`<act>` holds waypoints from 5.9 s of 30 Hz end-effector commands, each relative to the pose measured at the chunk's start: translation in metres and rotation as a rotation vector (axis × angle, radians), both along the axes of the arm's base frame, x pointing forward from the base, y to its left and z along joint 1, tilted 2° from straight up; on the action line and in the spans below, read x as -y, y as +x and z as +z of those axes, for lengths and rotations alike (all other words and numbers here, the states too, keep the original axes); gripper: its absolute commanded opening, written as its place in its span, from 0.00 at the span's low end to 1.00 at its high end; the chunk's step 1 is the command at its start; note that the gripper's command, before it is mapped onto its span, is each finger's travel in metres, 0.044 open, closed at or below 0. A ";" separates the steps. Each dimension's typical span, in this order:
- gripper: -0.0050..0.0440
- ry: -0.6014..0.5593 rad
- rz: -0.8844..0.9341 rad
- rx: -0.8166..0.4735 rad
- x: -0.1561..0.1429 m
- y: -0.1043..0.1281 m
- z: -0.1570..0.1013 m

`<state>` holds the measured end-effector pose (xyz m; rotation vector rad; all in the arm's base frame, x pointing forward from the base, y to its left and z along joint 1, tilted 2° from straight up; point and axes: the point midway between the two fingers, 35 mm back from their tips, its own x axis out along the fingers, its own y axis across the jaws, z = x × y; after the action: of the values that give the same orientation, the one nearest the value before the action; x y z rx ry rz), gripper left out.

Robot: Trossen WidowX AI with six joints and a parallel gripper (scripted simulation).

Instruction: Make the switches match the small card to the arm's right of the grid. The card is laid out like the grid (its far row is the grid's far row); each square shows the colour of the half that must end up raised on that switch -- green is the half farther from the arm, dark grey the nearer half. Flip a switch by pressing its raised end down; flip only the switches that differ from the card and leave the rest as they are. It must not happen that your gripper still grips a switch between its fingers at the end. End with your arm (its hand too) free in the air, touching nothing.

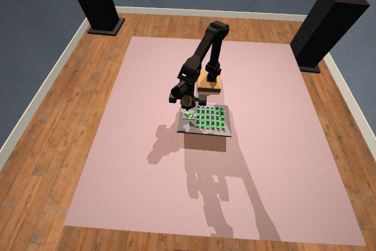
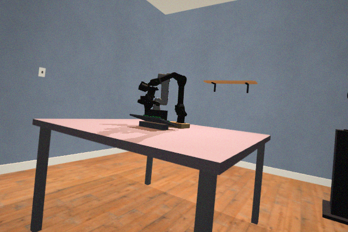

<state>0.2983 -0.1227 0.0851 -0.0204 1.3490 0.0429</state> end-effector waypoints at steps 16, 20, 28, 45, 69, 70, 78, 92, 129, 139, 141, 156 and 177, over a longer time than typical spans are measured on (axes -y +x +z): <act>0.10 0.008 0.002 -0.010 -0.001 -0.003 -0.008; 0.10 0.008 0.002 -0.010 -0.001 -0.003 -0.008; 0.10 0.008 0.002 -0.010 -0.001 -0.003 -0.008; 0.10 0.008 0.002 -0.010 -0.001 -0.003 -0.008; 0.10 0.008 0.002 -0.011 -0.003 0.003 0.024; 0.10 0.008 0.002 -0.012 -0.008 0.007 0.025; 0.10 0.006 0.003 -0.018 -0.086 0.043 0.038; 0.10 0.007 0.003 -0.034 -0.171 0.065 0.019; 0.10 0.006 0.003 -0.036 -0.172 0.070 -0.007; 0.10 0.006 0.003 -0.036 -0.172 0.070 -0.007; 0.10 0.006 0.003 -0.036 -0.172 0.070 -0.007; 0.10 0.006 0.003 -0.036 -0.172 0.070 -0.007; 0.10 0.006 0.003 -0.036 -0.172 0.071 -0.008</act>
<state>0.3696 0.0494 0.0786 -0.0156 1.3816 0.0538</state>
